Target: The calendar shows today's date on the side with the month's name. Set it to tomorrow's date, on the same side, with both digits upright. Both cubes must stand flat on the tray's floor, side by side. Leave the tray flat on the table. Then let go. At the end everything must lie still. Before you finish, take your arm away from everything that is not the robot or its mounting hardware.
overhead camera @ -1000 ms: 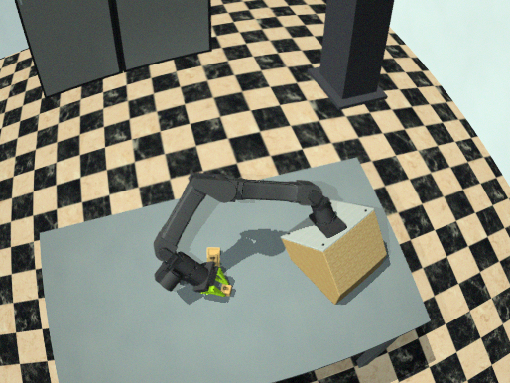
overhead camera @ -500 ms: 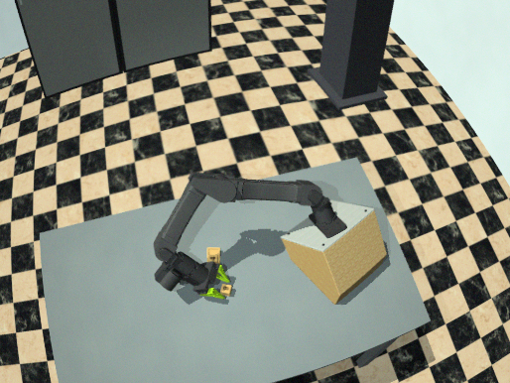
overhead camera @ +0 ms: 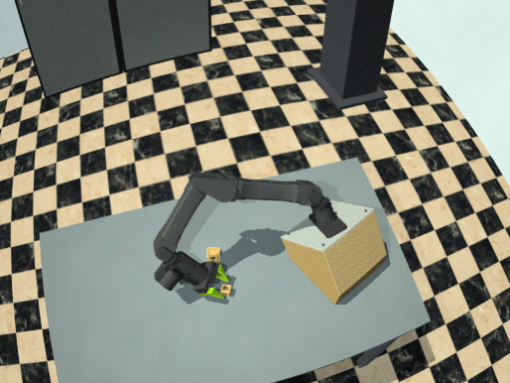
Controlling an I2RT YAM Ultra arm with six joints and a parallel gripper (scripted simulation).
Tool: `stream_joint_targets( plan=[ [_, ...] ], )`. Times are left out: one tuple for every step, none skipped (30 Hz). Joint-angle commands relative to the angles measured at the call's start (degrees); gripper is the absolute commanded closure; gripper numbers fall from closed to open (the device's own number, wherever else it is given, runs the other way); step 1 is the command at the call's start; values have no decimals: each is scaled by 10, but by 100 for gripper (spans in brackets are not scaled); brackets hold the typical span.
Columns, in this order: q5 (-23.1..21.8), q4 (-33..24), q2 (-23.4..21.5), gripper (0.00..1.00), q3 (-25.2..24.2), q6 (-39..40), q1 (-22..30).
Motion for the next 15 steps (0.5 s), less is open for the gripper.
stream_joint_targets(
  plan=[
    [-9,-17,-32,36,10,11,26],
    [-10,-20,-35,36,9,13,28],
    [-11,-23,-38,36,6,15,30],
    [-11,-23,-38,36,6,15,30],
    [-11,-23,-38,36,6,15,30],
    [-12,-29,-39,36,8,19,33],
    [-13,-33,-42,36,5,21,36],
    [-14,-36,-45,36,4,24,39],
    [-15,-40,-49,36,3,27,42],
    [-17,-44,-52,36,3,29,45],
    [-18,-48,-56,36,6,32,48],
    [-19,-52,-59,36,8,35,51],
    [-20,-56,-62,36,13,37,54],
    [-21,-59,-65,36,16,40,57],
    [-22,-63,-67,36,16,42,59]
  ],
)
